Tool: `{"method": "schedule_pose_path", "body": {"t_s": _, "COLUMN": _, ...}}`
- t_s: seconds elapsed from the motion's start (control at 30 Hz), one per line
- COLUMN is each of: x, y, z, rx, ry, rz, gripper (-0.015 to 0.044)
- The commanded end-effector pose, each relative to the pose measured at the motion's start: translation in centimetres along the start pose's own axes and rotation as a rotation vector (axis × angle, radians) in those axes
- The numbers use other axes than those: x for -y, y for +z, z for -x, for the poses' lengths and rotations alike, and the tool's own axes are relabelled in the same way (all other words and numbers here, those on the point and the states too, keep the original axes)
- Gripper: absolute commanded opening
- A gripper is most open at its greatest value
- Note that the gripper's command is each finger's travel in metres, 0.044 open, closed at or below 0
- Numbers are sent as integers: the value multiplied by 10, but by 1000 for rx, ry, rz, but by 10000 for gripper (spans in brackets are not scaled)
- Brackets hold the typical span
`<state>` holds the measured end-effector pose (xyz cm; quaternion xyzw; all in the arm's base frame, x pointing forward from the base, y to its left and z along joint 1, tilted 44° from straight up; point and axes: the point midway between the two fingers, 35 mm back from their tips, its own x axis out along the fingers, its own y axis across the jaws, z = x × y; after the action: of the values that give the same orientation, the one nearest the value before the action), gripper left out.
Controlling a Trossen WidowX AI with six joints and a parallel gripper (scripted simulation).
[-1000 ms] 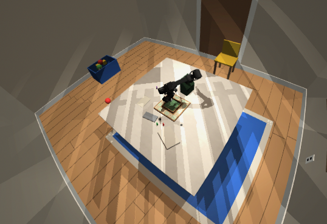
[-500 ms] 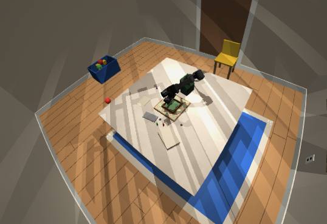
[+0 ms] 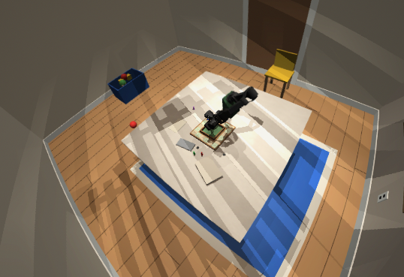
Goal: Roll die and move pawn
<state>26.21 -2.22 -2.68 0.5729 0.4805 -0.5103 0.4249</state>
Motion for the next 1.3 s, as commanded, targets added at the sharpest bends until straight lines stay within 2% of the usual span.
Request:
{"method": "schedule_pose_path", "body": {"t_s": 0.0, "x": 0, "y": 0, "z": 2, "rx": 136, "ry": 56, "rz": -20, "gripper": 0}}
{"method": "schedule_pose_path", "body": {"t_s": 0.2, "x": 0, "y": -1, "z": 3, "rx": 205, "ry": 92, "rz": -31, "gripper": 0}}
{"method": "schedule_pose_path", "body": {"t_s": 0.4, "x": -13, "y": -6, "z": 52, "rx": 205, "ry": 94, "rz": -31, "gripper": 0}}
{"method": "schedule_pose_path", "body": {"t_s": 1.23, "x": -10, "y": -6, "z": 49, "rx": 202, "ry": 89, "rz": -26, "gripper": 0}}
{"method": "schedule_pose_path", "body": {"t_s": 1.27, "x": -10, "y": -6, "z": 49, "rx": 202, "ry": 89, "rz": -26, "gripper": 26}}
